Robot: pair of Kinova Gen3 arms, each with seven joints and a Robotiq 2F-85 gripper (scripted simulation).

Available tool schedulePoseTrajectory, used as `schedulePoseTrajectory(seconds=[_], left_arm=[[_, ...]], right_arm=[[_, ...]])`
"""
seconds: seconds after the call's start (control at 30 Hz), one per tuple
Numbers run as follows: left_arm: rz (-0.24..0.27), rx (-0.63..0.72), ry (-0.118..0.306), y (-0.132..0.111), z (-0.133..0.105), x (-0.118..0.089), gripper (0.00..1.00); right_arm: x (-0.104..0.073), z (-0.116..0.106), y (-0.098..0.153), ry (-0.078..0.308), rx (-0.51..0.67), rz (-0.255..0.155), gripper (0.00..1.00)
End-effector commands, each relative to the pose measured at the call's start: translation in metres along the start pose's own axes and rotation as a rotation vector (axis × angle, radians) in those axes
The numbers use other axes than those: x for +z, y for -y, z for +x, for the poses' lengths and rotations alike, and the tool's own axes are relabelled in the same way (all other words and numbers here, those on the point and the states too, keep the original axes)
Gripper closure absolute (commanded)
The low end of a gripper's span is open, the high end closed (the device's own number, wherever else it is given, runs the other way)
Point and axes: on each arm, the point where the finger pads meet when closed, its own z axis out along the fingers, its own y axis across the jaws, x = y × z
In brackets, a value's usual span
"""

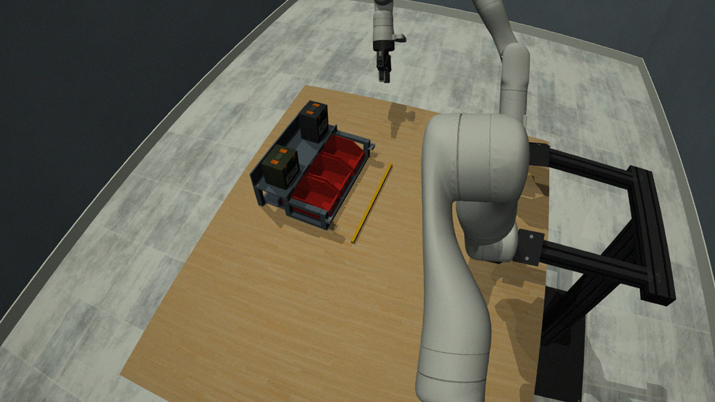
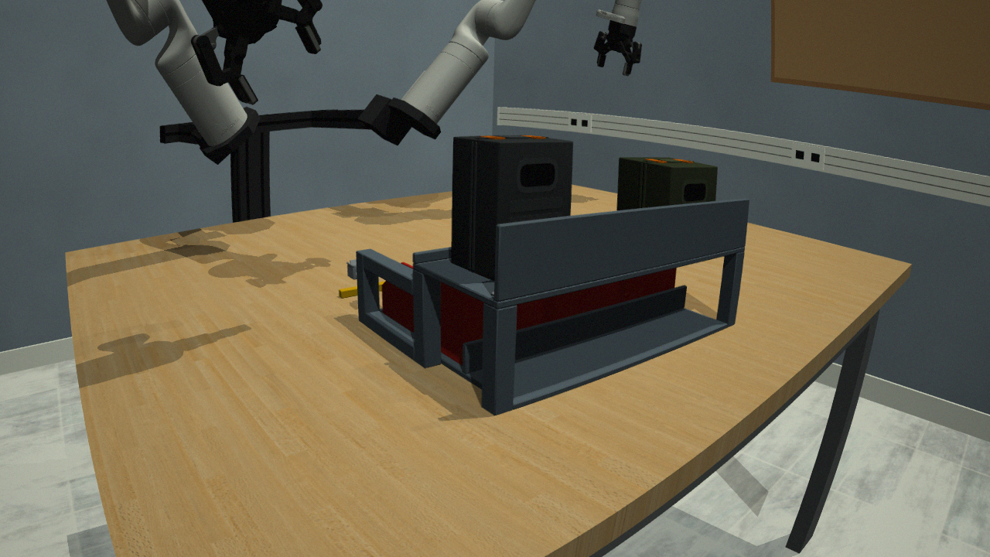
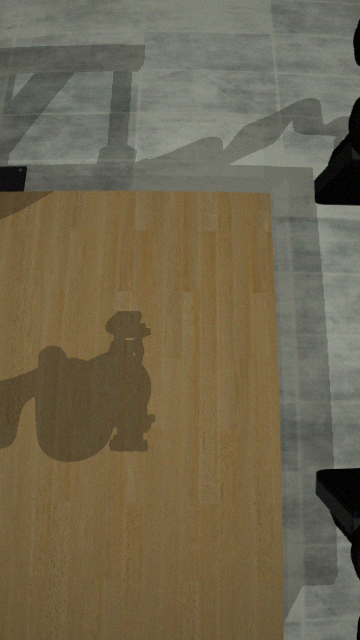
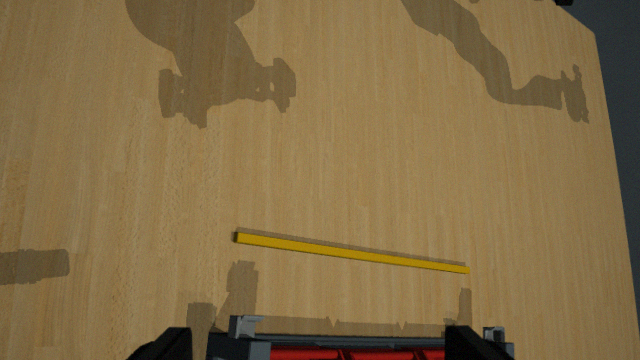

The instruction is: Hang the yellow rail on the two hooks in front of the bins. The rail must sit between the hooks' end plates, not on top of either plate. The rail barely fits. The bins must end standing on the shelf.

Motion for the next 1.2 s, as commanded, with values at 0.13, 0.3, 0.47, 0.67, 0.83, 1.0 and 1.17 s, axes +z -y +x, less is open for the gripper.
schedulePoseTrajectory(seconds=[0.13,0.3,0.47,0.67,0.83,1.0,1.17], left_arm=[[-0.002,0.015,-0.006,0.001,0.001,0.0,0.002],[-0.002,0.015,-0.006,0.001,0.001,0.0,0.002],[-0.002,0.015,-0.006,0.001,0.001,0.0,0.002],[-0.002,0.015,-0.006,0.001,0.001,0.0,0.002],[-0.002,0.015,-0.006,0.001,0.001,0.0,0.002],[-0.002,0.015,-0.006,0.001,0.001,0.0,0.002],[-0.002,0.015,-0.006,0.001,0.001,0.0,0.002]], right_arm=[[0.04,-0.017,-0.03,-0.016,0.29,-0.001,0.002],[0.064,-0.019,-0.044,-0.038,0.389,0.017,0.002],[0.104,-0.02,-0.065,-0.062,0.552,0.063,0.002],[0.15,-0.017,-0.086,-0.063,0.741,0.135,0.002],[0.171,-0.013,-0.094,-0.058,0.816,0.177,0.002],[0.205,-0.011,-0.105,-0.013,0.958,0.237,0.002],[0.234,-0.006,-0.112,0.044,1.088,0.297,0.002]])
